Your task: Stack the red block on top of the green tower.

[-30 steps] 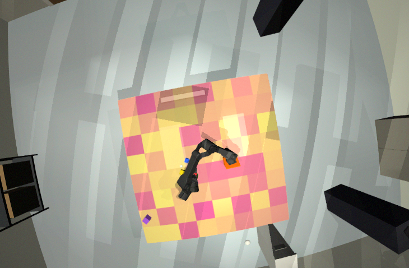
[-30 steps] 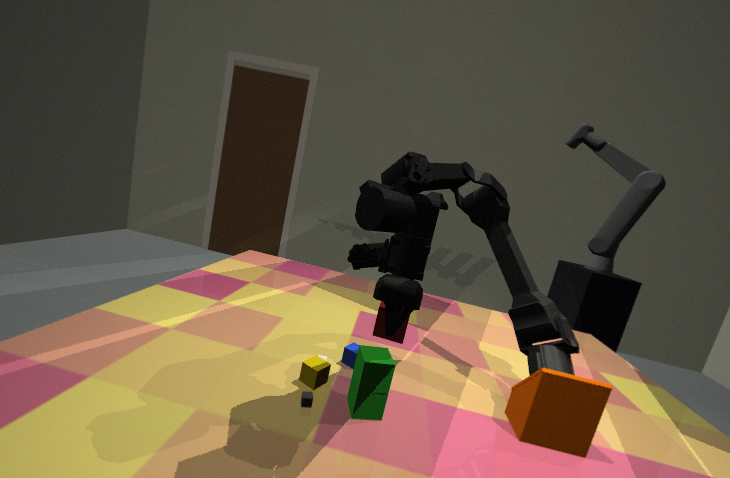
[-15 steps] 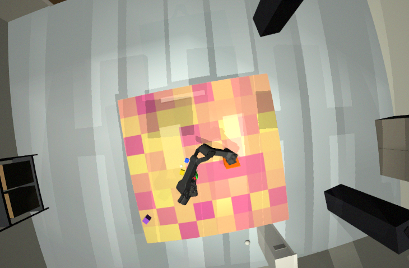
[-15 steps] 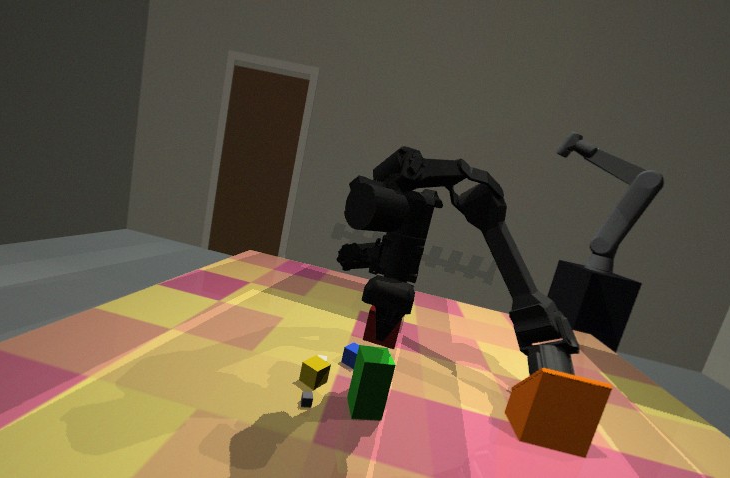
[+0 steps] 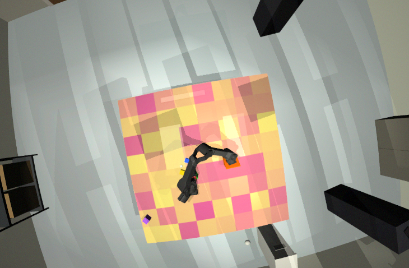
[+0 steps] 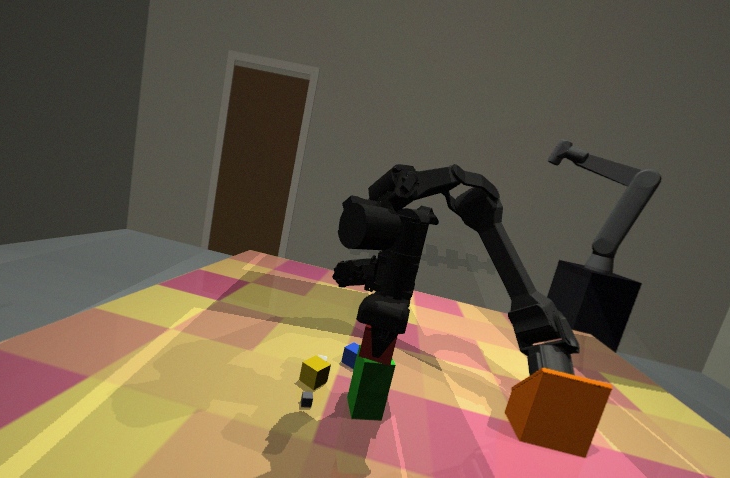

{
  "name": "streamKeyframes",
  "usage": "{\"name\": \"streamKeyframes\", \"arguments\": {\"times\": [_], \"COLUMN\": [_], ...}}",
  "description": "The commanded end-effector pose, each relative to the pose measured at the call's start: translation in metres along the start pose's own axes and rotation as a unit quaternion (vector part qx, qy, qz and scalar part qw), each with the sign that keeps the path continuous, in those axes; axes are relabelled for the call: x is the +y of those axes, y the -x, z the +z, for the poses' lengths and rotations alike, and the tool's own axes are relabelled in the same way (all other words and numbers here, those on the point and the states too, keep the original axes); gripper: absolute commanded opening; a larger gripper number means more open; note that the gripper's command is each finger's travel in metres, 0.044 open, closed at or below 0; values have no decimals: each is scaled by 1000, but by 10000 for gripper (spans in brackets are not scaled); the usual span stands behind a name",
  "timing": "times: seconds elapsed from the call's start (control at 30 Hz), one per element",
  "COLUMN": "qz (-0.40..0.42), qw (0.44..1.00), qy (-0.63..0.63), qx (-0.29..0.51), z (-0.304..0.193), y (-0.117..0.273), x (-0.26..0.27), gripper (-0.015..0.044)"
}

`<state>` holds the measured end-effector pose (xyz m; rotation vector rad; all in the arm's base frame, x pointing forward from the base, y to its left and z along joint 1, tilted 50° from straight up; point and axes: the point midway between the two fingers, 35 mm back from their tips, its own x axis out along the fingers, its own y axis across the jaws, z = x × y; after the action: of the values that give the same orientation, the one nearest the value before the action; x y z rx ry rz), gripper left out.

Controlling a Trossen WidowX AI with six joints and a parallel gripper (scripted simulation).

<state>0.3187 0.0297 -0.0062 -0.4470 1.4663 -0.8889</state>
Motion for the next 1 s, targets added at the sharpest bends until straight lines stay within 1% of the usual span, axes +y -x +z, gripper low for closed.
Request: {"name": "streamKeyframes", "arguments": {"times": [0.0,0.57,0.97], "qz": [0,0,0], "qw": [1000,1000,1000], "qy": [2,2,1], "qx": [-3,-2,-1], "z": [0,0,-1], "y": [-1,3,-1], "x": [0,0,0], "gripper": [0,0,315]}}
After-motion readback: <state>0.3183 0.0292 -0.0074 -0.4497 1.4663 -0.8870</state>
